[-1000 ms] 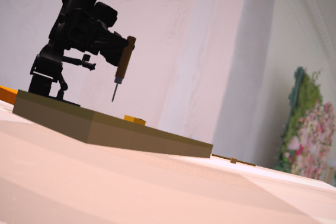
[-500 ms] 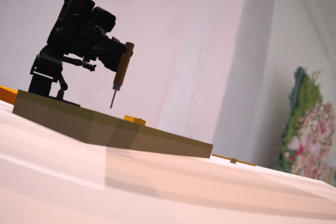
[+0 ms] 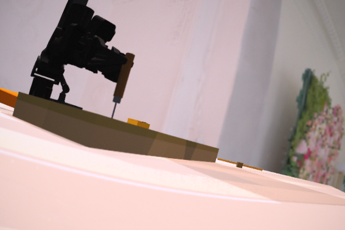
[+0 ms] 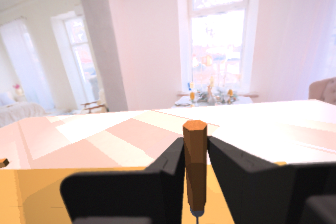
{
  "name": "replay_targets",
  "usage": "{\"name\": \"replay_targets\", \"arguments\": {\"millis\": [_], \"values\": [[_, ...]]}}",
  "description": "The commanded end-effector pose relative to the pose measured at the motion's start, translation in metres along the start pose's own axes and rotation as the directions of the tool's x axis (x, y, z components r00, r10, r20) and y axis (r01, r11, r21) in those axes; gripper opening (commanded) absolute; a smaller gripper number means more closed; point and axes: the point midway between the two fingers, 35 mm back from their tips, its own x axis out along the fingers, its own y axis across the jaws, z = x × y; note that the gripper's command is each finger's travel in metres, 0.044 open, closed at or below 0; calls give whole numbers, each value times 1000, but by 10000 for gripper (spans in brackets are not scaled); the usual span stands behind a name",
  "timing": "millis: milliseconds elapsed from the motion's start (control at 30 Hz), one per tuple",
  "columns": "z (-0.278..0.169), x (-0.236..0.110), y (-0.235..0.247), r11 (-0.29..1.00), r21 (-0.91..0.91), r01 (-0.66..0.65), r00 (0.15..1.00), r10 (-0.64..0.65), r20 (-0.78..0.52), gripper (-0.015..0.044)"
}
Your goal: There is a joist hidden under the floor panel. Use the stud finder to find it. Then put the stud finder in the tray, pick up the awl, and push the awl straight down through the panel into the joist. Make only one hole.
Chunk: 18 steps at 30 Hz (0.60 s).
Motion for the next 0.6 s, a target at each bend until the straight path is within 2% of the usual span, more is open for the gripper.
{"name": "replay_targets", "arguments": {"millis": [0, 567], "values": [[-7, -1, 1, 1000, 9, 2, 1000, -2, -10, 0], [-7, -1, 1, 1000, 9, 2, 1000, -2, -10, 0]]}}
